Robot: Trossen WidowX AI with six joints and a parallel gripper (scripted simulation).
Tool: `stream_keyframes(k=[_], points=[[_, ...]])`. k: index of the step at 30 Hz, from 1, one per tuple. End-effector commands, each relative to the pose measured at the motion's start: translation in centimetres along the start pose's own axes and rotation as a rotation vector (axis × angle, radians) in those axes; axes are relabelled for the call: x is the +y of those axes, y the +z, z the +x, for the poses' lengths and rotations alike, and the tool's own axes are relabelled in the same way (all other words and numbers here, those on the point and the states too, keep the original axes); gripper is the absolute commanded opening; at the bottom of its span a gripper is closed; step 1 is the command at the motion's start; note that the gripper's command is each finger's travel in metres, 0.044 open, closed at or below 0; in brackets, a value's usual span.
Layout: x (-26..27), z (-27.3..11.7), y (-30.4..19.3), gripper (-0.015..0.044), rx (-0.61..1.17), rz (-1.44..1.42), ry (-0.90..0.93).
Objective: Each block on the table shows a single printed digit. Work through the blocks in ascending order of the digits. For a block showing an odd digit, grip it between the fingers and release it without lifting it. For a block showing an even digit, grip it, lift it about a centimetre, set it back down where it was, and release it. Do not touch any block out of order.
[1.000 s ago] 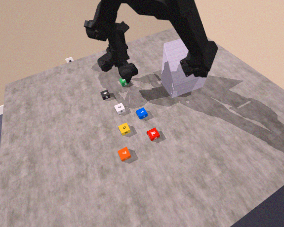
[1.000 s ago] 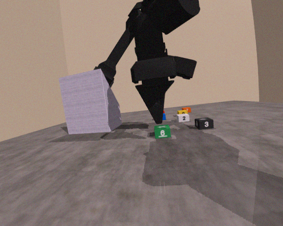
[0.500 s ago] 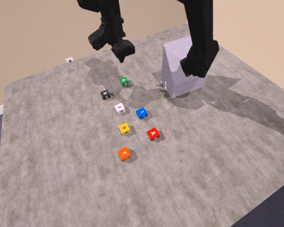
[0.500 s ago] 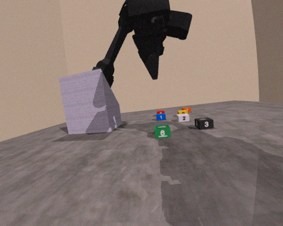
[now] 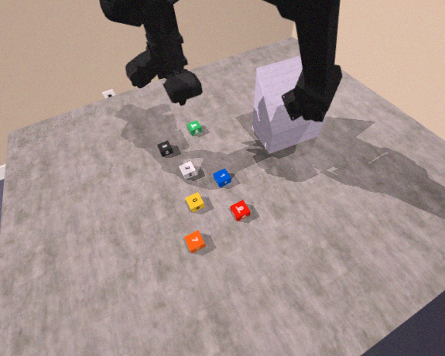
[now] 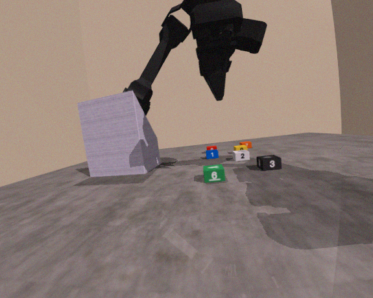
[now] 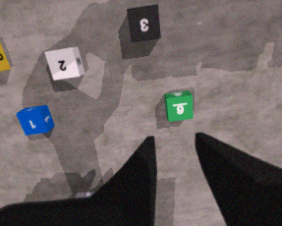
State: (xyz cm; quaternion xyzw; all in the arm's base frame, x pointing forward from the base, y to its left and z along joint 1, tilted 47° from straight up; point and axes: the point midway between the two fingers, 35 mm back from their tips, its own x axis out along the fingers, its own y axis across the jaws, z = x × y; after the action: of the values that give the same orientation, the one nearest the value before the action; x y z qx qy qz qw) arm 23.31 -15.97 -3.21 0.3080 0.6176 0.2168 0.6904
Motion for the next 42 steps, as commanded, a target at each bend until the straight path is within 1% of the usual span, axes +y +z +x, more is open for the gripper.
stream_keyframes(k=[1, 5, 9, 13, 17, 19, 24, 26, 29, 31, 34, 35, 42], points=[[5.2, -0.9, 4.5, 0.0120, -0.018, -0.017, -0.036], [10.7, -1.1, 7.3, 0.0120, -0.027, -0.017, -0.040], [16.3, -1.0, 8.9, 0.0120, -0.029, -0.024, -0.025], [22.2, -0.8, 9.4, 0.0120, -0.025, -0.031, 0.001], [28.1, -0.6, 8.9, 0.0120, -0.013, -0.040, 0.038], [29.0, -0.6, 8.8, 0.0120, -0.010, -0.041, 0.044], [29.0, -0.6, 8.8, 0.0120, -0.010, -0.041, 0.044], [29.0, 0.4, 8.9, 0.0172, -0.010, -0.041, 0.043], [29.2, 5.1, 9.0, 0.0251, -0.011, -0.042, 0.044], [29.4, 7.1, 8.9, 0.0304, -0.011, -0.042, 0.047], [29.4, 7.4, 8.8, 0.0382, -0.011, -0.042, 0.048], [29.4, 7.4, 8.8, 0.0400, -0.011, -0.042, 0.048], [29.5, 8.0, 8.9, 0.0400, -0.011, -0.042, 0.048]])
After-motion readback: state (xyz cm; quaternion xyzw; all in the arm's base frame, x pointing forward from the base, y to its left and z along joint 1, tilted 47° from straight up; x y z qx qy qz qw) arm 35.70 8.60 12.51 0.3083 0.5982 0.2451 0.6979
